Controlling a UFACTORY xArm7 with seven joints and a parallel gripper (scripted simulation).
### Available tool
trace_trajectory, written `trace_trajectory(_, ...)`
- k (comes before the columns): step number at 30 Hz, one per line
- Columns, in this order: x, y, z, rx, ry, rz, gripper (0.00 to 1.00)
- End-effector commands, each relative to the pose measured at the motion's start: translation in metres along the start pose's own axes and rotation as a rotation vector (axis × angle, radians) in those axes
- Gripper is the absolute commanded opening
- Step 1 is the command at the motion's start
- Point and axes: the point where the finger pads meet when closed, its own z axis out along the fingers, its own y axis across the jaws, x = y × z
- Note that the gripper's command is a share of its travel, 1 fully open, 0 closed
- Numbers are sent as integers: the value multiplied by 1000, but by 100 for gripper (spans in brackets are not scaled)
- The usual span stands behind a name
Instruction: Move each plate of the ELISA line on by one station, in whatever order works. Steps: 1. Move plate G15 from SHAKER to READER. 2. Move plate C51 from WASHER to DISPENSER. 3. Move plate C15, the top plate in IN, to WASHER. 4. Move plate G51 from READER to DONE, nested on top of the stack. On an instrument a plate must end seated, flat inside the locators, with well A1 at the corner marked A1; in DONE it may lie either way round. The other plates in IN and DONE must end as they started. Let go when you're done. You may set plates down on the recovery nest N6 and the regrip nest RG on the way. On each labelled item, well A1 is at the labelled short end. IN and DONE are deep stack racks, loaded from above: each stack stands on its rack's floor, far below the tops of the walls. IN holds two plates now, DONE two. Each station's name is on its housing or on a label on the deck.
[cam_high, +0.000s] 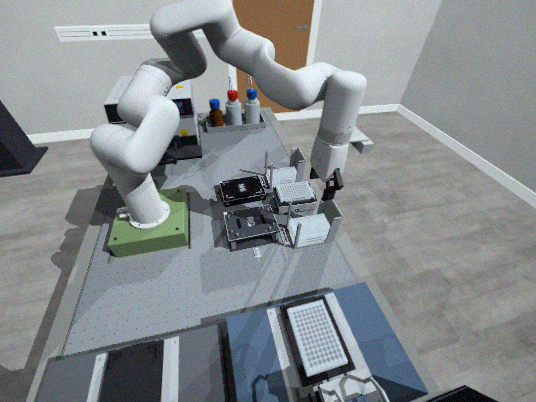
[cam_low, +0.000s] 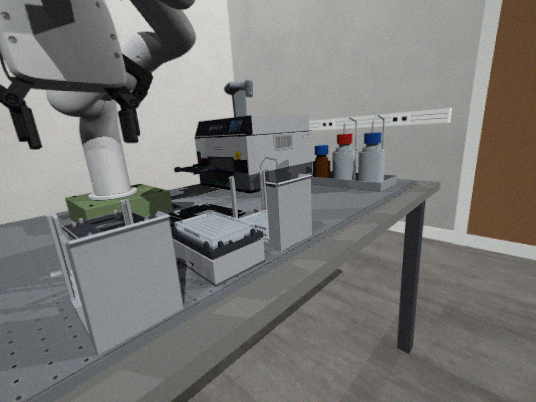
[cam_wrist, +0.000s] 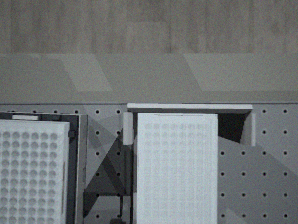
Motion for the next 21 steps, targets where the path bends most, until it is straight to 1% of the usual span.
trace_trajectory(1,0,-6,-2,-2,4,9,100)
trace_trajectory(8,-1,-29,-2,-2,4,9,100)
trace_trajectory(10,-1,-29,-2,-2,4,9,100)
trace_trajectory(21,-3,-64,-2,-2,4,18,100)
